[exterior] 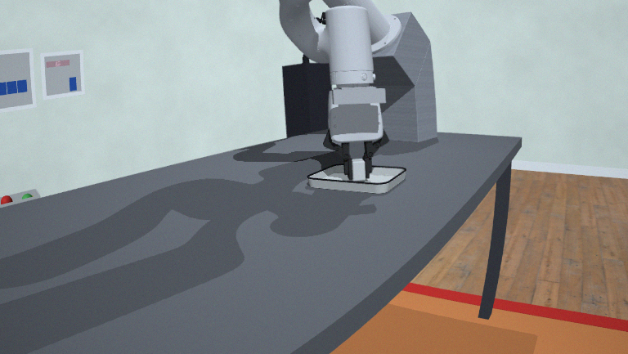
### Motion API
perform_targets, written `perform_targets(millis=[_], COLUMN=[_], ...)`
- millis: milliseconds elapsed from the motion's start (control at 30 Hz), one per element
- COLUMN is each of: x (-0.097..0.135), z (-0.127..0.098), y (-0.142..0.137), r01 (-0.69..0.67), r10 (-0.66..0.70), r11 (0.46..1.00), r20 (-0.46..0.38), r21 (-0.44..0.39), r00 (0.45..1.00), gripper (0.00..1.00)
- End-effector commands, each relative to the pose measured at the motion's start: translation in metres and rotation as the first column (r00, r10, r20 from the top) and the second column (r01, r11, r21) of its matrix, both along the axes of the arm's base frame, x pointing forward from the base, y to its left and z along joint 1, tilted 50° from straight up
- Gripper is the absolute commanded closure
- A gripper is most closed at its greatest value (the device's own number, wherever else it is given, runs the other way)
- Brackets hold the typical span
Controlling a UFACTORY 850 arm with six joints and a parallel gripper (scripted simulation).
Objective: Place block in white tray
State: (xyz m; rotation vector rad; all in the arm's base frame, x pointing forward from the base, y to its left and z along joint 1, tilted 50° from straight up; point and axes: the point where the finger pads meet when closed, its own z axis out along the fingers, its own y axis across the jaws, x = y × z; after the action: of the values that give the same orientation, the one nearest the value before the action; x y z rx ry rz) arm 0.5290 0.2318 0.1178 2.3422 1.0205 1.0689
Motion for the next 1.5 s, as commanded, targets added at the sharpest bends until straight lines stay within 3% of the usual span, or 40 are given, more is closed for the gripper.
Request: perform_targets(millis=[0, 733, 767, 1467], x=[0.0006, 0.0011, 0.0011, 0.0011], z=[-0.0003, -0.0007, -0.0007, -0.0007], y=[0.0002, 0.0002, 0.0002, 0.0002], r01=[0.000, 0.000, 0.000, 0.000], r10=[0.000, 0.000, 0.000, 0.000], r11=[1.000, 1.000, 1.000, 1.000], r20=[0.000, 0.000, 0.000, 0.000], r21=[0.000, 0.000, 0.000, 0.000], r00=[1.000, 1.000, 1.000, 1.000], gripper=[1.00, 1.00, 0.53, 0.53])
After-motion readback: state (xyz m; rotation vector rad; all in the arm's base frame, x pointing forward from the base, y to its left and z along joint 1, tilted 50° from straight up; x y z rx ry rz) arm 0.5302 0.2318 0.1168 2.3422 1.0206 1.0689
